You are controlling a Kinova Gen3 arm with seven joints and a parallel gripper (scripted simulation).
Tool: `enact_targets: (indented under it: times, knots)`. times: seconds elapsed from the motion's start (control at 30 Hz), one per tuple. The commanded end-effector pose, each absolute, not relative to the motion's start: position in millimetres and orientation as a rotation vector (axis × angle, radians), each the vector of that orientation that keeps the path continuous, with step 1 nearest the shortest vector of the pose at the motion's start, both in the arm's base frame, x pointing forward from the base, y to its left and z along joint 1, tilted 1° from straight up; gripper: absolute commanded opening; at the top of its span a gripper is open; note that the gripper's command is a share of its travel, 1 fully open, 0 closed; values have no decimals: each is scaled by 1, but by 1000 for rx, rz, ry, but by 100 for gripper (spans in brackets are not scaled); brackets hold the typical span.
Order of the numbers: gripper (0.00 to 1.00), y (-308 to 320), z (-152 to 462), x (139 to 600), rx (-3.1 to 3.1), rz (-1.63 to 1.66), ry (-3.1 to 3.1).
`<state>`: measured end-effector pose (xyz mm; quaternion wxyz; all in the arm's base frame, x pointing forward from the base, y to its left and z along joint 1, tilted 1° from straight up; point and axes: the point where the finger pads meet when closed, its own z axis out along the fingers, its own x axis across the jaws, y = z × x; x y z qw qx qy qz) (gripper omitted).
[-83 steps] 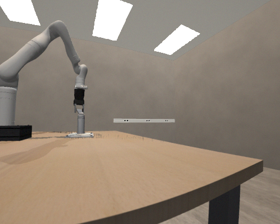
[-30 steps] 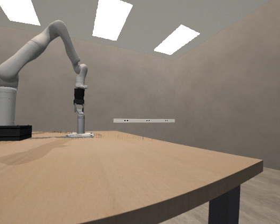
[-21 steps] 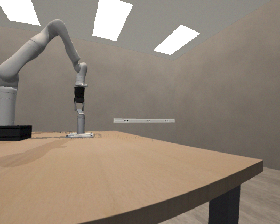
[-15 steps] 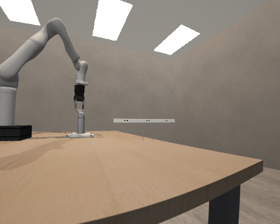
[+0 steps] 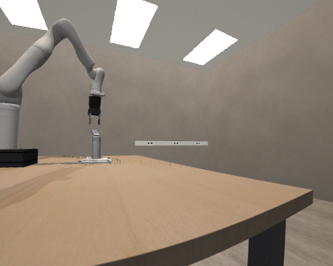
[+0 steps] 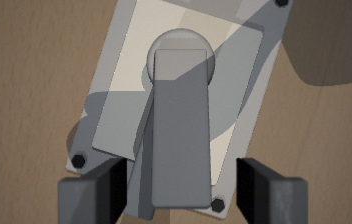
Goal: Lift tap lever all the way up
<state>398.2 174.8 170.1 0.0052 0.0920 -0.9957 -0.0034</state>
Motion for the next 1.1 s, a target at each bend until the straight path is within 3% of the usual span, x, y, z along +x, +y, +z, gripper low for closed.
enact_targets:
  times: [0.0,0.3,0.33,1.07]
  knots:
    - [100,175,176,399,288,-11,-3119]
    - [100,175,178,399,288,-11,-3119]
    - [0,175,178,399,288,-11,-3119]
    - [0,175,178,399,288,-11,-3119]
